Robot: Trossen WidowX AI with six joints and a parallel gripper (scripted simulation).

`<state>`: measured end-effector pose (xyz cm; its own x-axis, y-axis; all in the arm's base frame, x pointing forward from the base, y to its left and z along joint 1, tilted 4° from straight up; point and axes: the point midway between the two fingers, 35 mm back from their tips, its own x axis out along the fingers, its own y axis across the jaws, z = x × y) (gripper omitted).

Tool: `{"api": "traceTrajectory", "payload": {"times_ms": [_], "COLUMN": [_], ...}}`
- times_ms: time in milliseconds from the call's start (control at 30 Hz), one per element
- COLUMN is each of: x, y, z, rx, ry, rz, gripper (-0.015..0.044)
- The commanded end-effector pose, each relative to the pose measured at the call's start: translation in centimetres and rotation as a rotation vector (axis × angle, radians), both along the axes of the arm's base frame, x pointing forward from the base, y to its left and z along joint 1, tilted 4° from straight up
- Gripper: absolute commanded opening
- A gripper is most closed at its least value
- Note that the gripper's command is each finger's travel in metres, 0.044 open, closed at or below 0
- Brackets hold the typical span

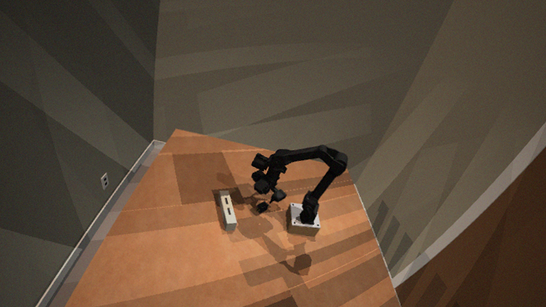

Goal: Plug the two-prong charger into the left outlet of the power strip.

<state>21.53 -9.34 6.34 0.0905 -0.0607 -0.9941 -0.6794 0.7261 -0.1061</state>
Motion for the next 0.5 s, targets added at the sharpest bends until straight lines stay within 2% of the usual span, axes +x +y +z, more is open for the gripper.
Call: {"api": "traceTrajectory", "payload": {"times_ms": [0, 467], "x": [-0.8, -0.6], "y": [0.6, 0.8], "z": [-1.5, -3.1], "rx": [0.016, 0.018], "ry": [0.059, 0.062], "rz": [-0.019, -0.019], "gripper": [0.0440, 0.0440]}}
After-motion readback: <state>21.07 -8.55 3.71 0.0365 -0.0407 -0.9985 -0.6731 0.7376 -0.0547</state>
